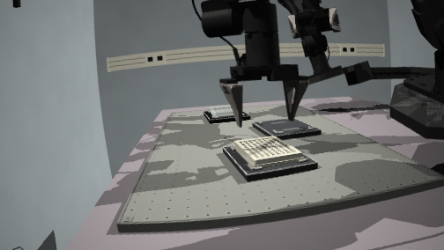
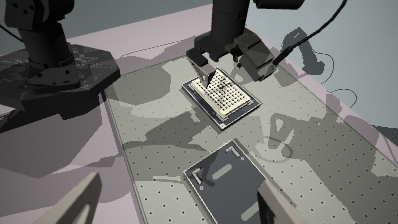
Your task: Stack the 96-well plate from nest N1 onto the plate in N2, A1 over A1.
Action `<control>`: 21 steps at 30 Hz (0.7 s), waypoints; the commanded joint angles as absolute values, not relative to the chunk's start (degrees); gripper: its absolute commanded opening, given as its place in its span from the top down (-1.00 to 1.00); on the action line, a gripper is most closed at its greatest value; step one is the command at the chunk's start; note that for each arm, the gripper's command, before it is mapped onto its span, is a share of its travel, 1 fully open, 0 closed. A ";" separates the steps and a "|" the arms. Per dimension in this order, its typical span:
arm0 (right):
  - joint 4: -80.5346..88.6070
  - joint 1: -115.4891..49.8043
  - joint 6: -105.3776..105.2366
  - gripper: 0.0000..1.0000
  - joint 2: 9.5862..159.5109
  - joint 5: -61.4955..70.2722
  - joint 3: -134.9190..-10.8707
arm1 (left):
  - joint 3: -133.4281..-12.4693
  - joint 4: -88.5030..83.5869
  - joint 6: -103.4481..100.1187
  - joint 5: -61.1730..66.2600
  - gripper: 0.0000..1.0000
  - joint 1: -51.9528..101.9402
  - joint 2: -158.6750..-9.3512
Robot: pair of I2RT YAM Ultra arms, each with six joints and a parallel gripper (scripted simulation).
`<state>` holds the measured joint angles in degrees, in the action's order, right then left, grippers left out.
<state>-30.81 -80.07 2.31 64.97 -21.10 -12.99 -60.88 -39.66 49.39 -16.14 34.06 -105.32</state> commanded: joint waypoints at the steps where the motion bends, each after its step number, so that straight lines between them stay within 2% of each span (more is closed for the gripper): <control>1: -32.34 -80.73 2.21 -1.00 64.04 -21.63 -13.29 | -63.00 -41.14 50.58 -15.67 -1.00 34.74 -105.79; 21: -32.34 -80.73 2.21 -1.00 64.04 -21.63 -13.29 | -60.19 -34.81 52.23 -15.42 -1.00 32.84 -109.63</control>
